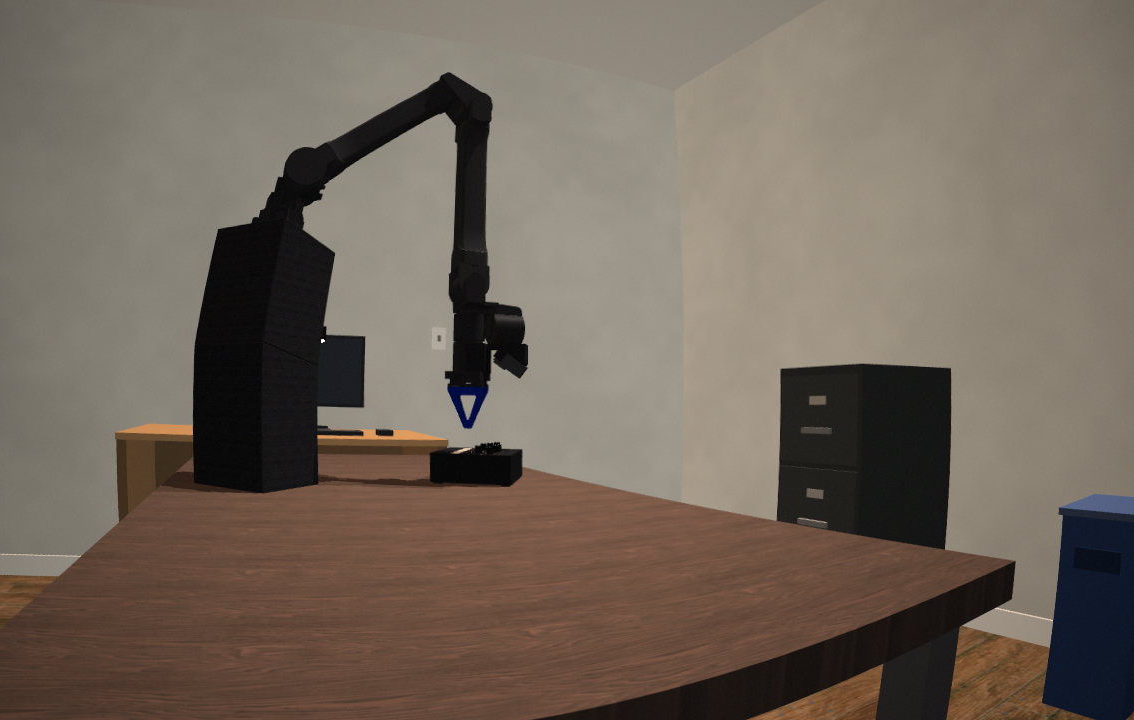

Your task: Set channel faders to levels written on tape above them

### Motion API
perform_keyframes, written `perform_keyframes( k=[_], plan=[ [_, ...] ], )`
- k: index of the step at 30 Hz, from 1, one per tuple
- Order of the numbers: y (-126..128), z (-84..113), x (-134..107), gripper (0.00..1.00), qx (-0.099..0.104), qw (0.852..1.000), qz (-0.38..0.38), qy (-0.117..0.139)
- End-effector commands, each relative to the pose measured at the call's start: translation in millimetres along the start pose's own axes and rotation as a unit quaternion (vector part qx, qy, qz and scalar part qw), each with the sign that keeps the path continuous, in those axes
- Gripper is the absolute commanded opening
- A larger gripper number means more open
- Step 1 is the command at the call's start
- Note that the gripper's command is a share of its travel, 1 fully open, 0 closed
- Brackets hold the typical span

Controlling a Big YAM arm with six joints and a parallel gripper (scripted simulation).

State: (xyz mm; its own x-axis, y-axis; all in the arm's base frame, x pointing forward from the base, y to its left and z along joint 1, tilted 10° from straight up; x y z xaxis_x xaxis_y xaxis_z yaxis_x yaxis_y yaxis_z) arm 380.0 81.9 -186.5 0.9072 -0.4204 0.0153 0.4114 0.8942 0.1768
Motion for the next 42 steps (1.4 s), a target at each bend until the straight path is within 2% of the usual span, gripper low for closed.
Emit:
perform_keyframes(
  k=[1,10,18,42],
  plan=[
    [6,8.8,8,0.00,0.008,1.000,-0.003,-0.013],
    [1,-3.8,1,0.00,0.002,1.000,-0.003,-0.005],
    [0,-6.8,-1,0.00,-0.001,1.000,-0.003,-0.001],
    [4,-23.2,0,0.00,0.003,1.000,0.000,-0.006]
  ],
)
Point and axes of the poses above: the point where the finger pads meet when closed, its own z axis back along the fingers, its own y axis across the jaws, x = y × z, the point moved 8 cm from there along z, back along the fingers, and after that the axes turned 5 degrees about -z, right-handed, at the moved point
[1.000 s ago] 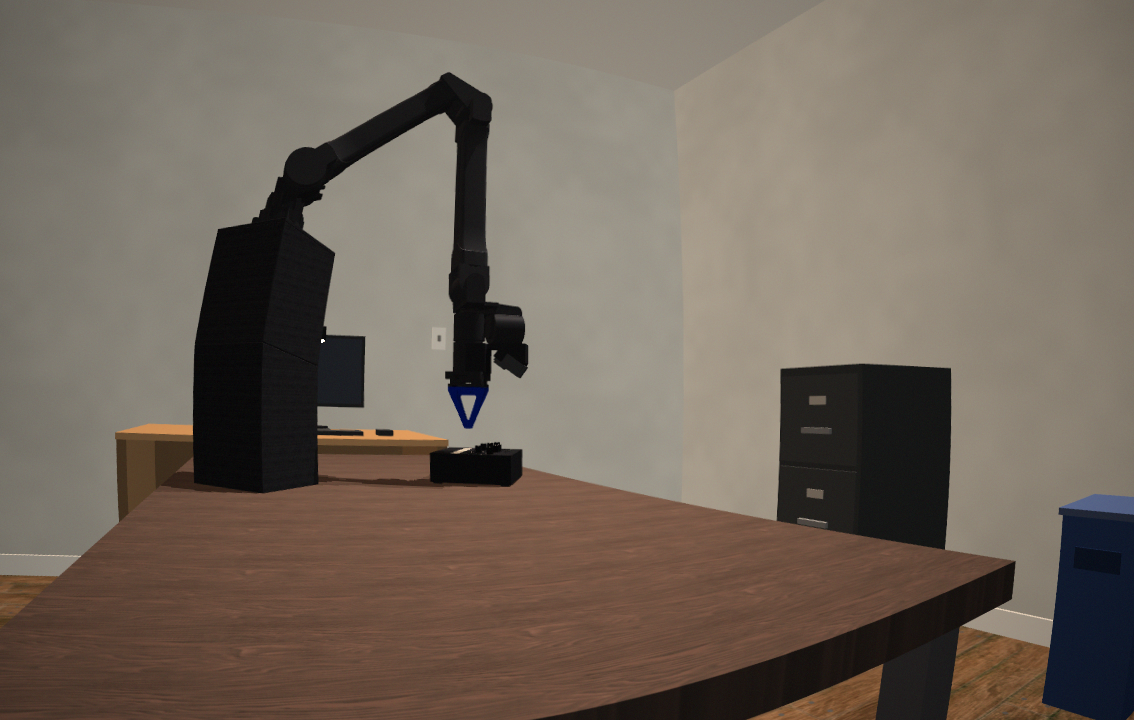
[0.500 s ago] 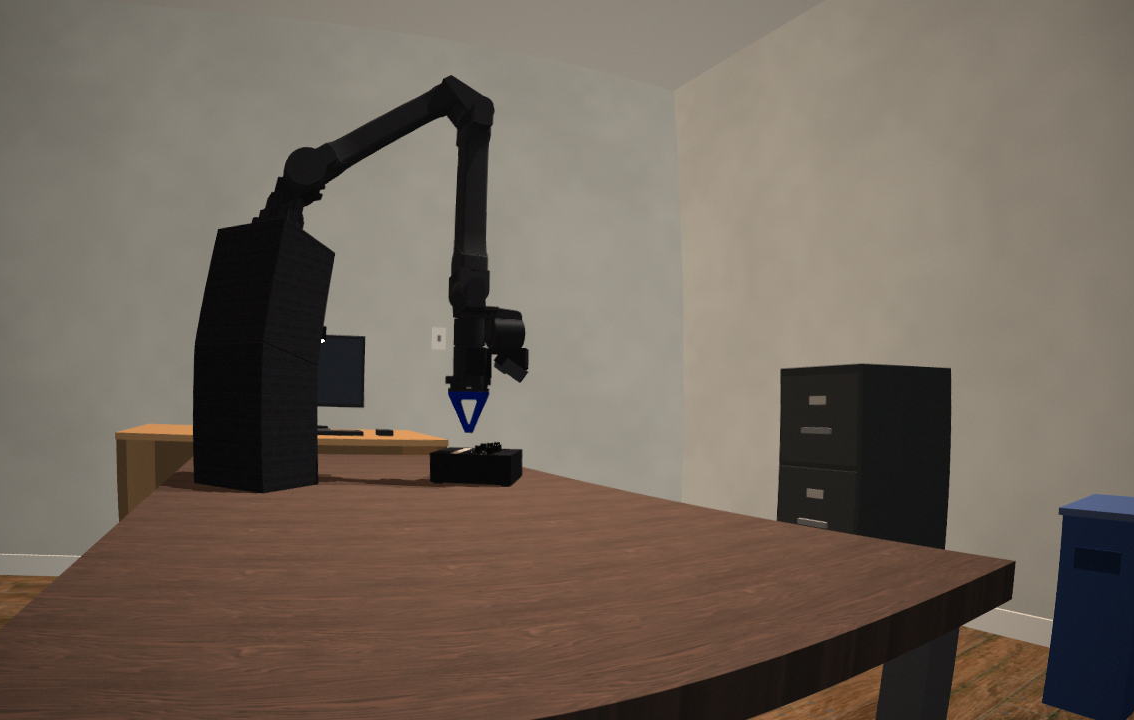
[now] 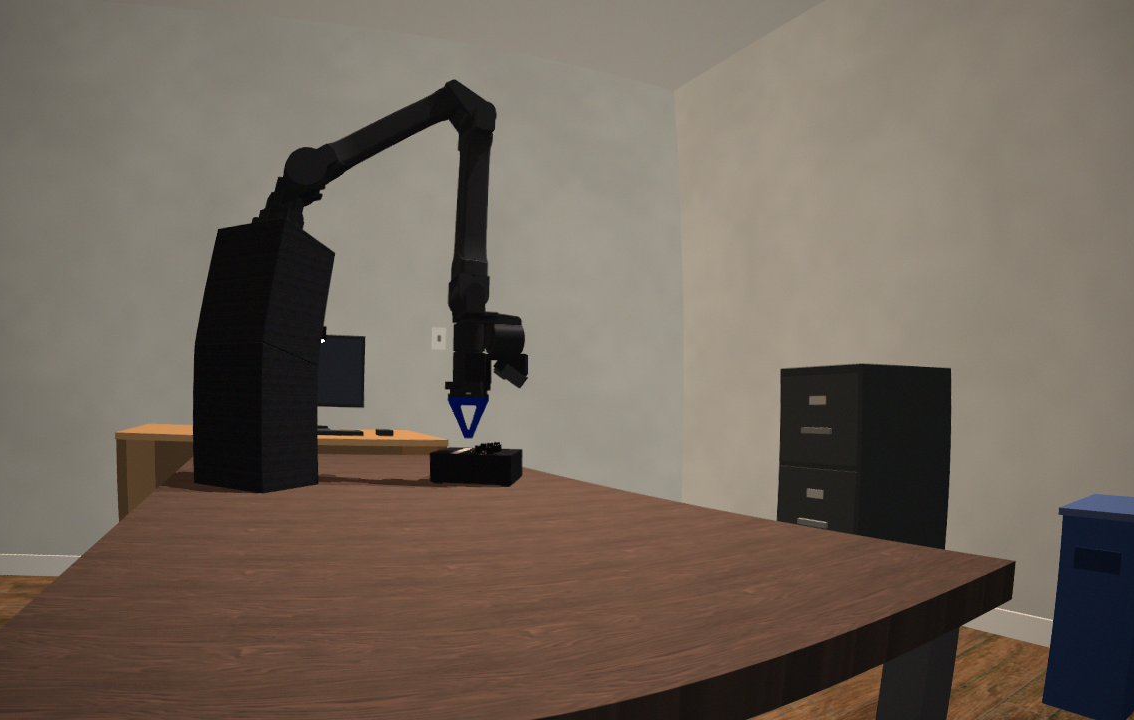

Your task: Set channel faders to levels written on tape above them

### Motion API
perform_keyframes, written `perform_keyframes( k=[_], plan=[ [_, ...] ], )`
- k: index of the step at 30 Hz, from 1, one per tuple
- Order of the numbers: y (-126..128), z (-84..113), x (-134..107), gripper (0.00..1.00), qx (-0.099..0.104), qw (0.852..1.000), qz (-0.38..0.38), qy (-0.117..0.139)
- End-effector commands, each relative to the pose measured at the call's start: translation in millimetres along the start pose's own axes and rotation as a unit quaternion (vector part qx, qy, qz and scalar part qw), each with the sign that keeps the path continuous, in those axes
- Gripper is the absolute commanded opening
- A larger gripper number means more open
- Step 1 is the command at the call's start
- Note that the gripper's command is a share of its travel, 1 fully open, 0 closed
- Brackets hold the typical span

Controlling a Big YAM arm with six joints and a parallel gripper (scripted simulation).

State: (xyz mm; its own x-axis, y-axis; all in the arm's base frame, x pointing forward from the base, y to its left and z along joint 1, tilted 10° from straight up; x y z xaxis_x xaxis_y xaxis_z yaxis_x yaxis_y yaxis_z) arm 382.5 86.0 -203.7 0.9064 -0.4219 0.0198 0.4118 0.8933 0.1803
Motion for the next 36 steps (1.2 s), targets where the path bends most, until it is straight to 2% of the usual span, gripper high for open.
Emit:
perform_keyframes(
  k=[1,36],
  plan=[
    [2.3,-6.0,-1.0,0.00,0.000,1.000,0.000,-0.003],
    [0.5,-10.0,-2.3,0.00,-0.001,1.000,-0.001,-0.001]
  ],
)
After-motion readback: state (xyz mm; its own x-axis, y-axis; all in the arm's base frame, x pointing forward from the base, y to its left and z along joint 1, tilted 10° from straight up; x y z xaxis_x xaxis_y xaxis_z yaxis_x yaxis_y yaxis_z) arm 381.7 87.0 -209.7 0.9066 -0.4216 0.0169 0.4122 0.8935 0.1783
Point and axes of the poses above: the point where the finger pads meet when closed, its own z axis back along the fingers, its own y axis across the jaws, x = y × z, the point moved 8 cm from there along z, back along the fingers, and after that the axes turned 5 degrees about -z, right-handed, at the moved point
